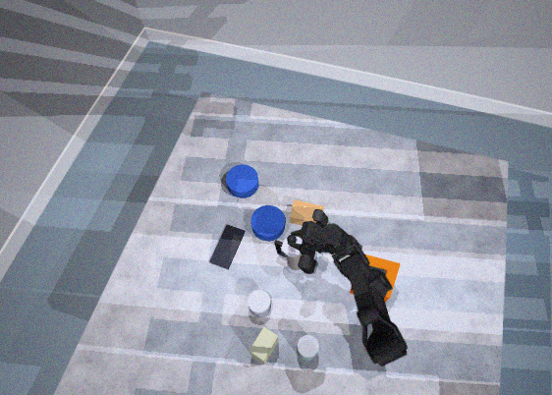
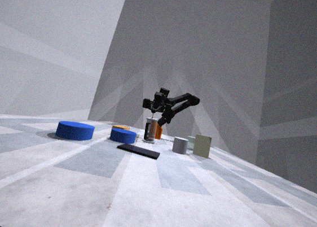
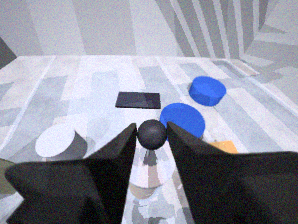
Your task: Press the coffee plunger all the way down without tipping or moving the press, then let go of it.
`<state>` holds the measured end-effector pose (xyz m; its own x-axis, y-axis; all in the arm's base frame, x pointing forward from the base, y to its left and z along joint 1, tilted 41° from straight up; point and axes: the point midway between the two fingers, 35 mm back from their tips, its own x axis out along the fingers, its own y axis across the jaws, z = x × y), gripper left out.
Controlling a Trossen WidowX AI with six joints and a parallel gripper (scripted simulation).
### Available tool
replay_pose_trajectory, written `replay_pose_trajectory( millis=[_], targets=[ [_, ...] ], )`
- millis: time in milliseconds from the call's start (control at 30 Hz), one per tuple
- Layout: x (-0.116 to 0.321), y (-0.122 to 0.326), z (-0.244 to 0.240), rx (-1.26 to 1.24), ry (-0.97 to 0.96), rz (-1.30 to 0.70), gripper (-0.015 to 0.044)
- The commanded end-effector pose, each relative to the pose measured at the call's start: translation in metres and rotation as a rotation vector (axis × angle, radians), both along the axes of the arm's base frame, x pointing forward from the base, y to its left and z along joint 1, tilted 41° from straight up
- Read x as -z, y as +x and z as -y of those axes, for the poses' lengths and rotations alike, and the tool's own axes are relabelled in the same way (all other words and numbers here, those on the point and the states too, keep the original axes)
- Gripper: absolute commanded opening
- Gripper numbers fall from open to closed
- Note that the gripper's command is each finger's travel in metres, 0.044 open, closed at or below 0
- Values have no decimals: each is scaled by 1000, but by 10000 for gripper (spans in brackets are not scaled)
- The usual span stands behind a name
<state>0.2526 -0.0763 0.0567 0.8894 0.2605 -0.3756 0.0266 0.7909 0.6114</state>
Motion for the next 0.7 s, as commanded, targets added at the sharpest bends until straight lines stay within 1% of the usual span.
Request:
replay_pose_trajectory(
  millis=[0, 667],
  targets=[
    [16, -4, -14, -10, 43, -42, 119],
    [17, 7, -10, -10, 43, -40, 119]
  ],
)
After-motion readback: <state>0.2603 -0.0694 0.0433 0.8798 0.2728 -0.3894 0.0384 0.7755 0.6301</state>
